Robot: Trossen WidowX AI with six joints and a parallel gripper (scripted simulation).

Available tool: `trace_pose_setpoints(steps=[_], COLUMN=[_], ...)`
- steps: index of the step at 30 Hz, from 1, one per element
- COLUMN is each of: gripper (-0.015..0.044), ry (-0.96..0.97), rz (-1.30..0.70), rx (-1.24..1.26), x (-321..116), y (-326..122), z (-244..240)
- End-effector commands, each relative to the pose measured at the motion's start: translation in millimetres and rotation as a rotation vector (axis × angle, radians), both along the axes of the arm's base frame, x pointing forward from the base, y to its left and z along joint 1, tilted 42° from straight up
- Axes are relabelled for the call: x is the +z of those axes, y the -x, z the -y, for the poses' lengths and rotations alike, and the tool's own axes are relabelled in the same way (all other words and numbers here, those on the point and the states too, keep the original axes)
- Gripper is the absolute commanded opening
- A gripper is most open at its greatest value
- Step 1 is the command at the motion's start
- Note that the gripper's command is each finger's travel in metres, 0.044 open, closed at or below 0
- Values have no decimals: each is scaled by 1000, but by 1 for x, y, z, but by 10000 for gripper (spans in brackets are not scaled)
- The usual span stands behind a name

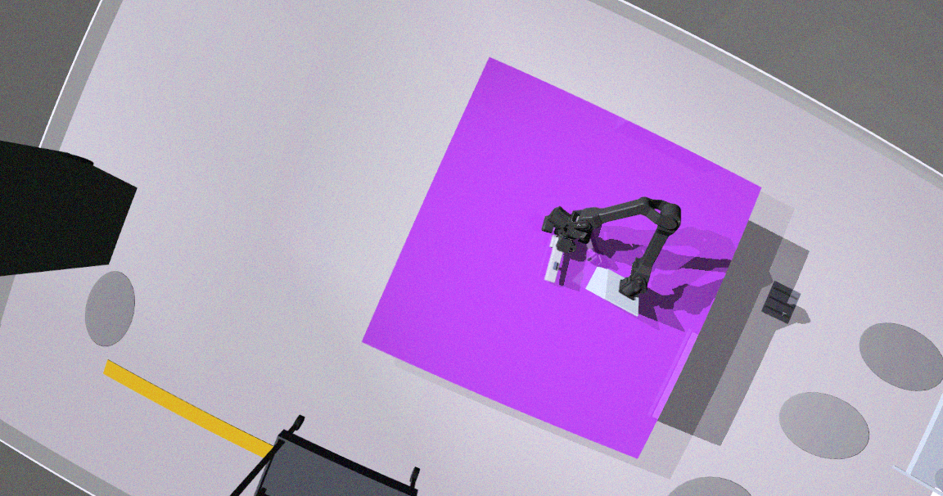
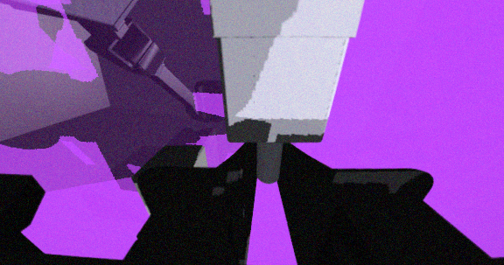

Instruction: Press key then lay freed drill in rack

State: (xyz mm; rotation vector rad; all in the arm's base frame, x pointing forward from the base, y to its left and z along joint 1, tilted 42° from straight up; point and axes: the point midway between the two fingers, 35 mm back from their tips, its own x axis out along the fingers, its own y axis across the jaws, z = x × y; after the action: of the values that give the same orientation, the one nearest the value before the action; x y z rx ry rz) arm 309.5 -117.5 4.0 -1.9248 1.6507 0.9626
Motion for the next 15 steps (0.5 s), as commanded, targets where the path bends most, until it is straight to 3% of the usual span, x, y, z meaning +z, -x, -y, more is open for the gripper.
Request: trace_pose_setpoints(steps=[1,15], gripper=[6,0], ry=[-2,-2], rz=[4,-8], rx=[0,2], x=[0,8], y=[-1,-3], z=[0,9])
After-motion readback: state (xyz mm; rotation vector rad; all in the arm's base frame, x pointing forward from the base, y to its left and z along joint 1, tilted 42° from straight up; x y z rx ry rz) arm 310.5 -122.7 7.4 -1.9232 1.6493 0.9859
